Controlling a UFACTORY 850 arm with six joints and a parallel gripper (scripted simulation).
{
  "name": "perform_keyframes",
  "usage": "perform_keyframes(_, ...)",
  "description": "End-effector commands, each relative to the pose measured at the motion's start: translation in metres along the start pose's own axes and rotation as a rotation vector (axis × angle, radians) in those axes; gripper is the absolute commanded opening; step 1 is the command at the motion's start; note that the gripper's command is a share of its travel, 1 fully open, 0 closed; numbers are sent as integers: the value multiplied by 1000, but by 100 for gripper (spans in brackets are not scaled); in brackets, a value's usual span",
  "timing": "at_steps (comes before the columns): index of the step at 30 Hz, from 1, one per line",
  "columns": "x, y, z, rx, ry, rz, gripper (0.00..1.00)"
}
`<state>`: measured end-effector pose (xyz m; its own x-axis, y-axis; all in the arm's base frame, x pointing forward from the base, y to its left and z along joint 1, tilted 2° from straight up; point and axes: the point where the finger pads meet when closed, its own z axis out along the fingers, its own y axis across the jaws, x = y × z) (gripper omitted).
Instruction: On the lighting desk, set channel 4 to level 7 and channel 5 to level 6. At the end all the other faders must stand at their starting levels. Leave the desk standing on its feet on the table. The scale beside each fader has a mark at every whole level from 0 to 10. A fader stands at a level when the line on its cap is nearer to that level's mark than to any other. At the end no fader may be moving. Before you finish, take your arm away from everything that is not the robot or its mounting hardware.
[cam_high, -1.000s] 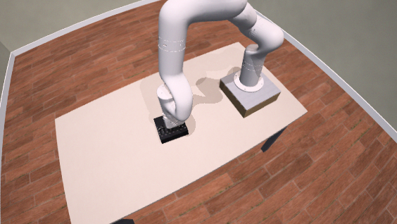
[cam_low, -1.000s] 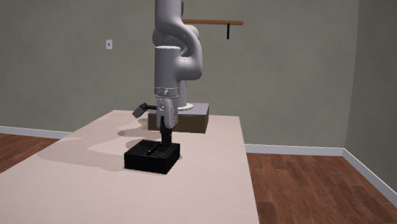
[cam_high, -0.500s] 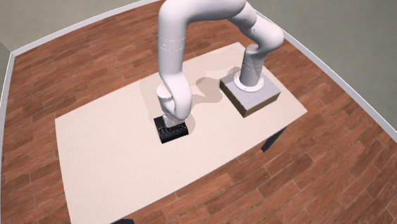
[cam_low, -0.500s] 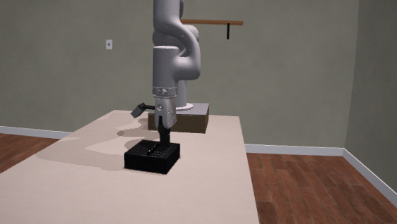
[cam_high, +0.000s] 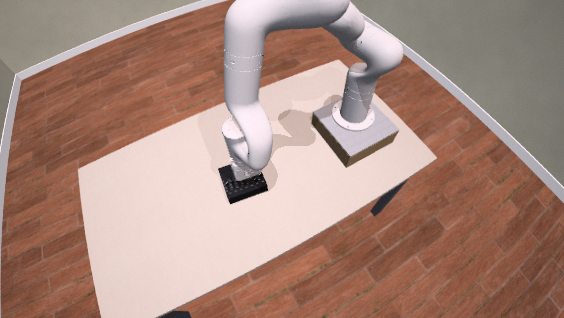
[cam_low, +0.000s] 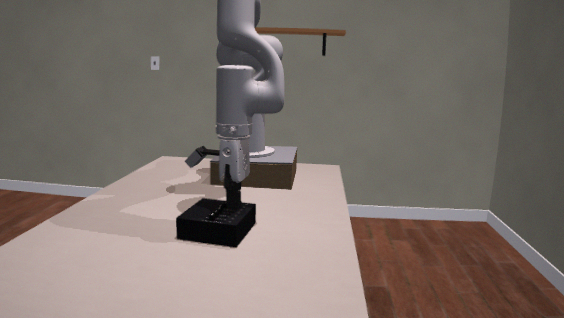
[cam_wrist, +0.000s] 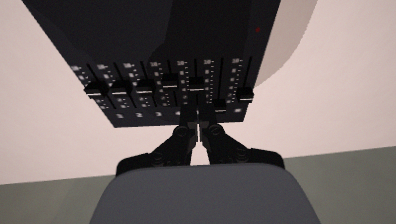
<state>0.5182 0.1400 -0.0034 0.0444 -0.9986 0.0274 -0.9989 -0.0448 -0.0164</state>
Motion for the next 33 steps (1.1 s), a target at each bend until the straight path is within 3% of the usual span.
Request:
perform_keyframes(1, 0, -1, -1, 2, 0, 0, 0)
perform_keyframes(33, -6, -1, -1, 2, 0, 0, 0)
